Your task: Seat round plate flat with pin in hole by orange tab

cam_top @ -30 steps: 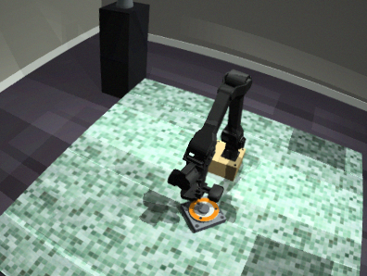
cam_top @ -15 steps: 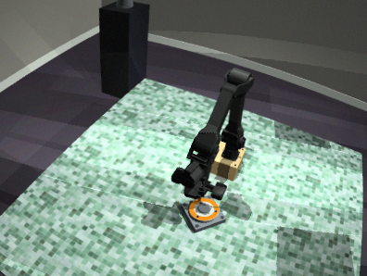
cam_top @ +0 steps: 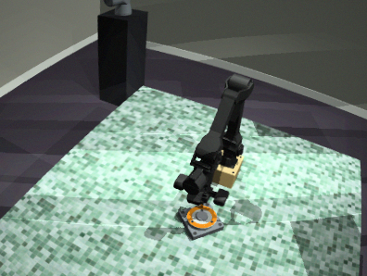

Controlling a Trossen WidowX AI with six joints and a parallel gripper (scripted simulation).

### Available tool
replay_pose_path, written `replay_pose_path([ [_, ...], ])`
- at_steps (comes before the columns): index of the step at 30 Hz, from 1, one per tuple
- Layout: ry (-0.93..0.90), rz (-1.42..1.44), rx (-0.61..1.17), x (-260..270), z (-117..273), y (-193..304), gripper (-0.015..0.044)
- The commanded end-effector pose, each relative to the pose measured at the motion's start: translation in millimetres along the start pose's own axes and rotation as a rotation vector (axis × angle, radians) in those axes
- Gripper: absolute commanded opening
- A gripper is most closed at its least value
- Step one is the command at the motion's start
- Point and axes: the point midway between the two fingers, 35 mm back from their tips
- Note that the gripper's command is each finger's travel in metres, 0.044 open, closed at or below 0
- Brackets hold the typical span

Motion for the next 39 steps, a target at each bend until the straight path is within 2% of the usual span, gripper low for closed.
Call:
replay_pose_path([
  [1, -0.008, 0.0, 0.006, 6, -1, 5, 0.0],
  [39, -0.012, 0.0, 0.006, 48, 4, 4, 0.0],
])
Point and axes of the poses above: the point midway between the two fingers, 35 mm back from their tips, its own z axis back along the fingers, its own x axis across the jaws, y = z × x, and after that the axes turned 7 degrees about z, right-handed
